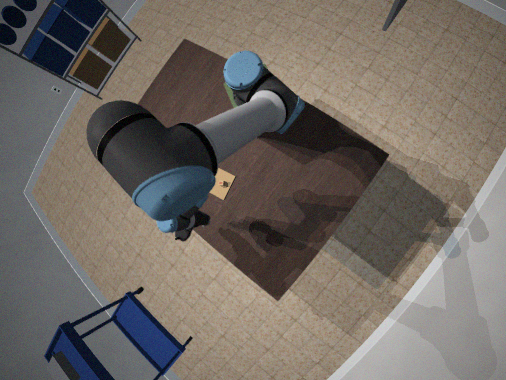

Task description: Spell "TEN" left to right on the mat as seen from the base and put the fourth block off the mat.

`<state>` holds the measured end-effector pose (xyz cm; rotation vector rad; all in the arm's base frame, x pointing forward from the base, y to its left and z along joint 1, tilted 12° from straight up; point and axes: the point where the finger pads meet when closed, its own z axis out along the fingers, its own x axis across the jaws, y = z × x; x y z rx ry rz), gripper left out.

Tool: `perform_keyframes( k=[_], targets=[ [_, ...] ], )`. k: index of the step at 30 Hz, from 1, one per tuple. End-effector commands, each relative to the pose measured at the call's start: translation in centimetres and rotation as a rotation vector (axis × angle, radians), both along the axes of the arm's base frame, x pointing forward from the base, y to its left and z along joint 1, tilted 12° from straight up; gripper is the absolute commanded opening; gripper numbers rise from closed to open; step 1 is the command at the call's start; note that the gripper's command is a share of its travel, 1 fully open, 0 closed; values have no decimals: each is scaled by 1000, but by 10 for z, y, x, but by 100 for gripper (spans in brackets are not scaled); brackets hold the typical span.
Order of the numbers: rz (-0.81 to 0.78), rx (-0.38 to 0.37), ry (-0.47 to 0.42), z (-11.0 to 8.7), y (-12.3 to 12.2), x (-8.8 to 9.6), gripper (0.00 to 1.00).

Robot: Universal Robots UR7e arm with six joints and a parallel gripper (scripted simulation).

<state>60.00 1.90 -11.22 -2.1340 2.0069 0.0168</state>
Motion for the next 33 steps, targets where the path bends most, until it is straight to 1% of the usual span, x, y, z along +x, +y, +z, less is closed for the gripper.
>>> perform_keyframes(
  k=[1, 8, 10, 12, 25, 27, 29, 33],
  targets=[
    [-137, 19, 21, -1, -3, 2, 49],
    [-296, 41, 47, -3, -6, 3, 49],
    [-296, 41, 47, -3, -6, 3, 49],
    [-375, 52, 60, -4, -7, 3, 49],
    [-667, 93, 108, -8, -12, 3, 49],
    [-667, 93, 108, -8, -12, 3, 49],
    [-750, 105, 122, -9, -13, 3, 49],
    [-834, 116, 136, -10, -14, 2, 49]
  ],
)
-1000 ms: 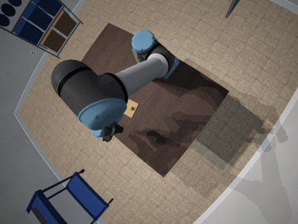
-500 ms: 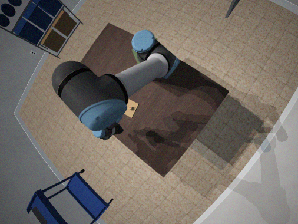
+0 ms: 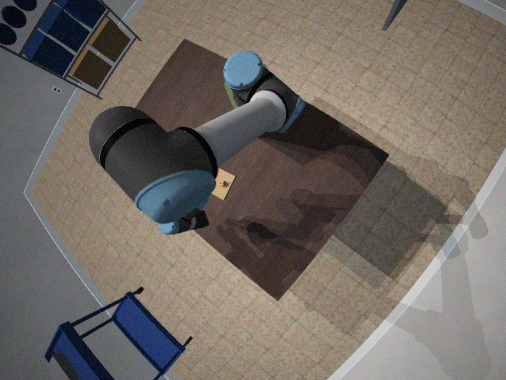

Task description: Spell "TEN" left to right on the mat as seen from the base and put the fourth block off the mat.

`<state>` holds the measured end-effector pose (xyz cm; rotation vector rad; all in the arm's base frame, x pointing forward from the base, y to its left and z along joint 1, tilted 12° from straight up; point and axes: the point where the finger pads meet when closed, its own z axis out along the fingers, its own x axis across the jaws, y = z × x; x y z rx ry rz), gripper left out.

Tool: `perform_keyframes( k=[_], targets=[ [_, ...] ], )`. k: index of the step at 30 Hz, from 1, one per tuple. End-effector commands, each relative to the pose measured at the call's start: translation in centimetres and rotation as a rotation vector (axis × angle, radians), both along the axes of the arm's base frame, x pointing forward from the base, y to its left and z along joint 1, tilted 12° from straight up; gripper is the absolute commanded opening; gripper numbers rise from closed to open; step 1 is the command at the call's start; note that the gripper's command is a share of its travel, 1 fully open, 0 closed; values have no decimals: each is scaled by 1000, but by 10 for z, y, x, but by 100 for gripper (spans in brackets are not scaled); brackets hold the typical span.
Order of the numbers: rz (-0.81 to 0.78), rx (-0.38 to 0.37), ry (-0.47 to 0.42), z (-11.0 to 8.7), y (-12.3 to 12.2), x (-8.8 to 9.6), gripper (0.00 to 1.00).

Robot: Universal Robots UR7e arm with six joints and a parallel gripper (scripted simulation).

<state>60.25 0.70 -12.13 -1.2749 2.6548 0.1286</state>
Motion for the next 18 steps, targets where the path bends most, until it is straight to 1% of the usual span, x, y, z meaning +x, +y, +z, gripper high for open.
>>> perform_keyframes(
  k=[1, 9, 11, 13, 18],
  targets=[
    [-136, 19, 21, -1, -2, 0, 49],
    [-319, 44, 51, -4, -3, -2, 49],
    [-319, 44, 51, -4, -3, -2, 49],
    [-403, 56, 65, -5, -4, -3, 49],
    [-509, 71, 82, -6, -4, -4, 49]
  ],
)
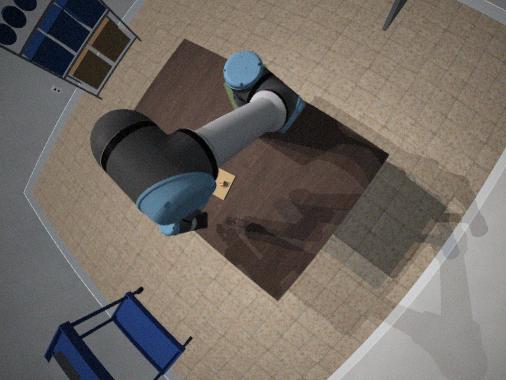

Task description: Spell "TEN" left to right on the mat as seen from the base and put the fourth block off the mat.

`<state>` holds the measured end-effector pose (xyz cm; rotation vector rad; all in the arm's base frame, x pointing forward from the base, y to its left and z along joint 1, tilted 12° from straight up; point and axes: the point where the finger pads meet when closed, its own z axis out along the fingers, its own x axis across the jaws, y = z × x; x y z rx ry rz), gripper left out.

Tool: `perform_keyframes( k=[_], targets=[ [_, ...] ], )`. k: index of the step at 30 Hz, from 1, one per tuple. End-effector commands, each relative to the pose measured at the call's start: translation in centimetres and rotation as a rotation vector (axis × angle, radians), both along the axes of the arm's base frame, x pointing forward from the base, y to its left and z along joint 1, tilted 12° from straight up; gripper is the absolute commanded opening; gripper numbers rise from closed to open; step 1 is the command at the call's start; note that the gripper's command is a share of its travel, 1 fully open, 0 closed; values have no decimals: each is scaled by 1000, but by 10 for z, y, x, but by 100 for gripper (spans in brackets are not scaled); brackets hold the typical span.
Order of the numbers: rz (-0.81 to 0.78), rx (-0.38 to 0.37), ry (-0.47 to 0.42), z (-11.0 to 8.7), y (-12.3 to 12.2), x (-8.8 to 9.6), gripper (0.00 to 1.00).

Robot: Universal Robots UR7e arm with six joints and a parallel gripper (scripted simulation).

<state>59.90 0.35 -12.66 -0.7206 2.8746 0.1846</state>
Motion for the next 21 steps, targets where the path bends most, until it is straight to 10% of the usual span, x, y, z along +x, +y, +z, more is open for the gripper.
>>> perform_keyframes(
  k=[1, 21],
  targets=[
    [-136, 19, 21, -1, -1, -1, 49],
    [-577, 80, 93, -6, 1, -8, 49]
  ],
)
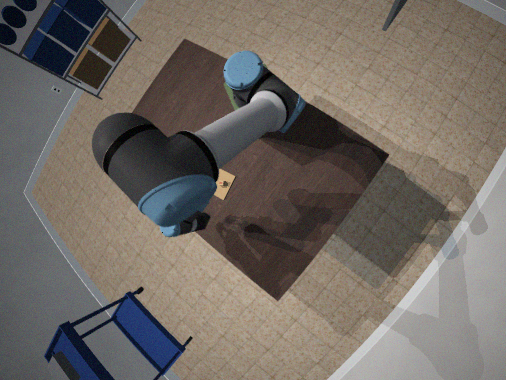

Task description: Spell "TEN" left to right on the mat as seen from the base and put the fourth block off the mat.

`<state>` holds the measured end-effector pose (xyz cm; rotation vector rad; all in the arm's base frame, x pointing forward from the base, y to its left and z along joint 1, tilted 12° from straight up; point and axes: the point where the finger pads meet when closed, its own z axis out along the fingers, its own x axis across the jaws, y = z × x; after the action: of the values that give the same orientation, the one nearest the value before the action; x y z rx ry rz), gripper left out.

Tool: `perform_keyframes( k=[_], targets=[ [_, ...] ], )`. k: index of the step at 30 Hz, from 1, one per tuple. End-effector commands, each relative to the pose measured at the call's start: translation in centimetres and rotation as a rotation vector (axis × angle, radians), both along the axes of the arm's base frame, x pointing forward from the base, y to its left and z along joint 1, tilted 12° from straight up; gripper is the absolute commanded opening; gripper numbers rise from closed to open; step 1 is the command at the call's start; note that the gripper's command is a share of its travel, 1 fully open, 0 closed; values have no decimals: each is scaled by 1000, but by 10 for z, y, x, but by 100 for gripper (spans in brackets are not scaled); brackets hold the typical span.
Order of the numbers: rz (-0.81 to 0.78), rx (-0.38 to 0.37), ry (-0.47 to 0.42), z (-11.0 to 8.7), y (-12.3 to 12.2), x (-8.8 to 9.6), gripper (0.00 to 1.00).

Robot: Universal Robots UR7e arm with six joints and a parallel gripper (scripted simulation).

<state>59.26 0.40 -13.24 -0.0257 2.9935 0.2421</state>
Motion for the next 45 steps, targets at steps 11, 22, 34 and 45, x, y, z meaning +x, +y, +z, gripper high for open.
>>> perform_keyframes(
  k=[11, 22, 34, 45],
  targets=[
    [-347, 48, 55, -3, 4, -5, 49],
    [-576, 80, 93, -5, 8, -7, 49],
    [-853, 119, 139, -8, 15, -10, 49],
    [-1078, 151, 176, -9, 21, -11, 49]
  ],
)
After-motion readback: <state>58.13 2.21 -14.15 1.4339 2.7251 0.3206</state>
